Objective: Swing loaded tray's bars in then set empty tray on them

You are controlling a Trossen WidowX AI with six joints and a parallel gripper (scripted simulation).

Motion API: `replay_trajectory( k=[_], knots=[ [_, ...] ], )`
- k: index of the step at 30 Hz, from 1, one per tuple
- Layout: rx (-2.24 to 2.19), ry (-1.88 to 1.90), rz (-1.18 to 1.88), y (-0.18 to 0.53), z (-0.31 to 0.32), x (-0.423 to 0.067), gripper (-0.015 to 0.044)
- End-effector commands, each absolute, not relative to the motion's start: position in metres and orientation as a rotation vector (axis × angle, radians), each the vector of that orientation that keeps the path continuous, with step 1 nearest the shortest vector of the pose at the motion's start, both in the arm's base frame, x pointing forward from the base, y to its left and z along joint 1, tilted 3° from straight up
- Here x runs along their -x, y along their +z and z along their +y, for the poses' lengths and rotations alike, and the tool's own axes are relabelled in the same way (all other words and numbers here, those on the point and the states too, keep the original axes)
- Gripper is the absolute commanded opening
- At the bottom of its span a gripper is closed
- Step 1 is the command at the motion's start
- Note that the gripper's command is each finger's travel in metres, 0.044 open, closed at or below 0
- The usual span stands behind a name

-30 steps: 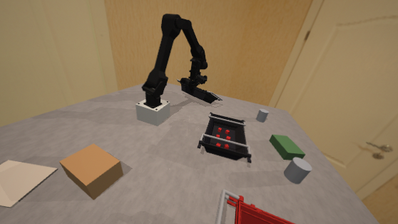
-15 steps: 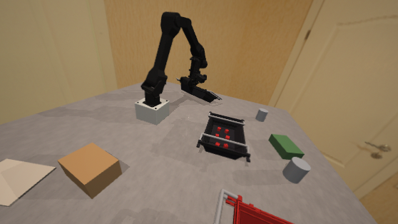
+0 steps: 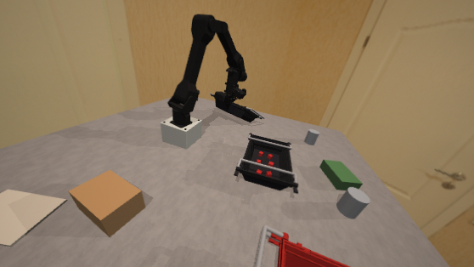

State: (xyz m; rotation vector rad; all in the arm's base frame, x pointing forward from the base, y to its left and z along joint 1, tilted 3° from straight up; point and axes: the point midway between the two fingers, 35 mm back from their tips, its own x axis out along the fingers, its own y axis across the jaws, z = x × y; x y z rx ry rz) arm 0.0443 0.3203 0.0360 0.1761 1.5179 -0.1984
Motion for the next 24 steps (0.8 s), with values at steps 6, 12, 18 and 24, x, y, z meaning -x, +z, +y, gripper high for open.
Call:
replay_trajectory(
  k=[6,12,18,24],
  knots=[
    [-0.202,-0.178,1.518,0.043,0.326,-0.045,0.0],
    [-0.202,-0.178,1.518,0.043,0.326,-0.045,0.0],
    [-0.202,-0.177,1.518,0.053,0.328,-0.045,0.0],
    [-0.203,-0.177,1.518,0.085,0.333,-0.044,0.0]
  ],
)
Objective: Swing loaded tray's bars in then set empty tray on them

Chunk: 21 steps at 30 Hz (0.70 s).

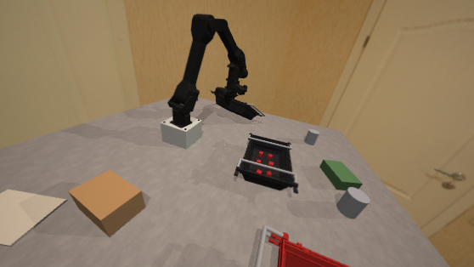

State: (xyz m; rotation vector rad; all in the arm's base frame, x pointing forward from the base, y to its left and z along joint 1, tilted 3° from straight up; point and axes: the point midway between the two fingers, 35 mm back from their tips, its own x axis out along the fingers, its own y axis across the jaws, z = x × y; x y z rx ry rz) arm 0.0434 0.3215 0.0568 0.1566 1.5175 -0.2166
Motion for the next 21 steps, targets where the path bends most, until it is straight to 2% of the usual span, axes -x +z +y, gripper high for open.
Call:
replay_trajectory(
  k=[1,10,21],
  knots=[
    [-0.203,-0.177,1.518,0.091,0.333,-0.044,0.0],
    [-0.203,-0.177,1.518,0.139,0.331,-0.041,0.0],
    [-0.203,-0.177,1.518,0.14,0.331,-0.041,0.0]
  ],
)
